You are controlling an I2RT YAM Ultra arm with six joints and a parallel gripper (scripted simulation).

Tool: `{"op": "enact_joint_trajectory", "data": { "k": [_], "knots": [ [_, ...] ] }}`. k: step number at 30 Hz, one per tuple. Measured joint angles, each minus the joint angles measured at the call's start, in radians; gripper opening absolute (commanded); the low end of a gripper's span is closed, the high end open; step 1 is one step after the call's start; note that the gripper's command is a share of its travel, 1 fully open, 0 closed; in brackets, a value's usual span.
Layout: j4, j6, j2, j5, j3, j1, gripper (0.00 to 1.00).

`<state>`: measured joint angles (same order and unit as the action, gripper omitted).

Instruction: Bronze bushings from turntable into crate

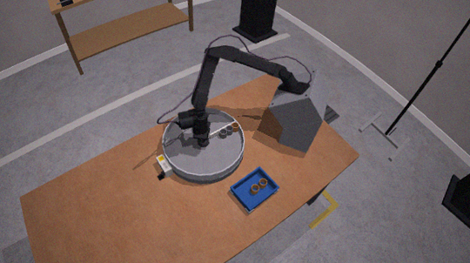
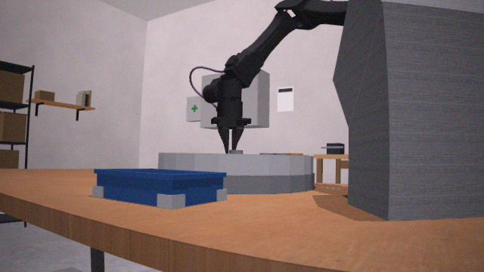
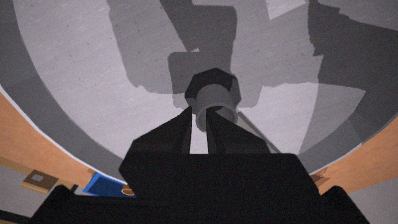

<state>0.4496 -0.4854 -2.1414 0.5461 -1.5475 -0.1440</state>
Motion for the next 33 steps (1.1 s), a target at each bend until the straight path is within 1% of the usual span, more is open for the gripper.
{"op": "enact_joint_trajectory", "data": {
  "k": [28,33],
  "knots": [
    [0.001,0.000,0.001,0.000,0.001,0.000,0.16],
    [0.030,-0.010,0.014,0.002,0.014,0.003,0.16]
  ]
}}
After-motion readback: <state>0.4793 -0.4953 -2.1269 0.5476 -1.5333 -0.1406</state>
